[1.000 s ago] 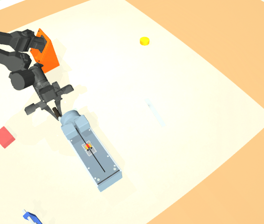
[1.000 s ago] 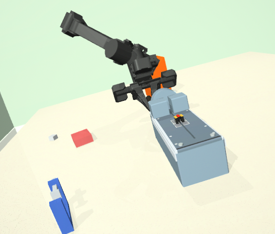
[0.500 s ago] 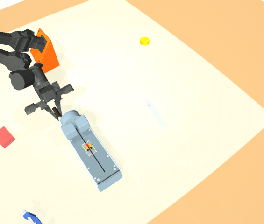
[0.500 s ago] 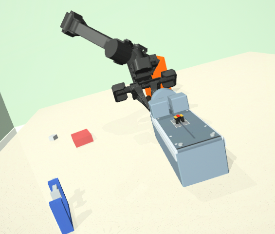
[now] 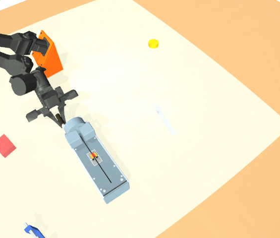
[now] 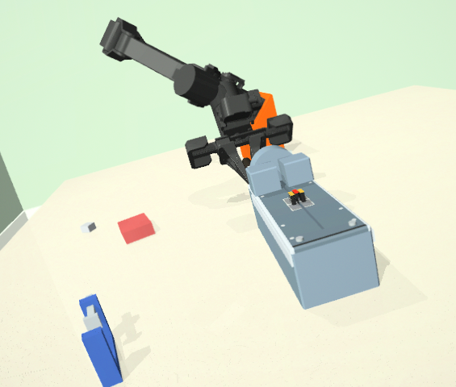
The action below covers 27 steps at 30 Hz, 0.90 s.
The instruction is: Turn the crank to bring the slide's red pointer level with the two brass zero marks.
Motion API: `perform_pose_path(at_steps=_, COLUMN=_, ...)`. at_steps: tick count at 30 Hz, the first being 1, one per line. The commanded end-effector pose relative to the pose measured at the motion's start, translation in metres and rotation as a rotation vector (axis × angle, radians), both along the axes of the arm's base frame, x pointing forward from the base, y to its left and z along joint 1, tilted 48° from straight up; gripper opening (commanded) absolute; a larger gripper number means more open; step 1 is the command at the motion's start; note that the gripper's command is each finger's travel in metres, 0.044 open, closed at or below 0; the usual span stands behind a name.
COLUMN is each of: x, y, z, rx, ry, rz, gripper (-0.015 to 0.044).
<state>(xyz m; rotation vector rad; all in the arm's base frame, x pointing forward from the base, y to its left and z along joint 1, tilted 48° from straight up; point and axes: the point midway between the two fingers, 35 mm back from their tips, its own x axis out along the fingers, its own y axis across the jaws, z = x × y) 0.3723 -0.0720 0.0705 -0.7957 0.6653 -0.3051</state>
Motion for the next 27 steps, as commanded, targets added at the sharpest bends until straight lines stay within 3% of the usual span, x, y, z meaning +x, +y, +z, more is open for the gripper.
perform_pose_path(at_steps=1, x=-0.0002, y=0.0012, z=0.0009, rx=0.000, ry=-0.003, rz=-0.001, gripper=0.0000)
perform_pose_path(at_steps=23, x=0.0000, y=0.0002, z=0.0002, rx=0.000, ry=0.000, rz=0.000, gripper=0.0000)
perform_pose_path(at_steps=27, x=0.0000, y=0.0002, z=0.0002, rx=0.000, ry=0.000, rz=0.000, gripper=0.0105)
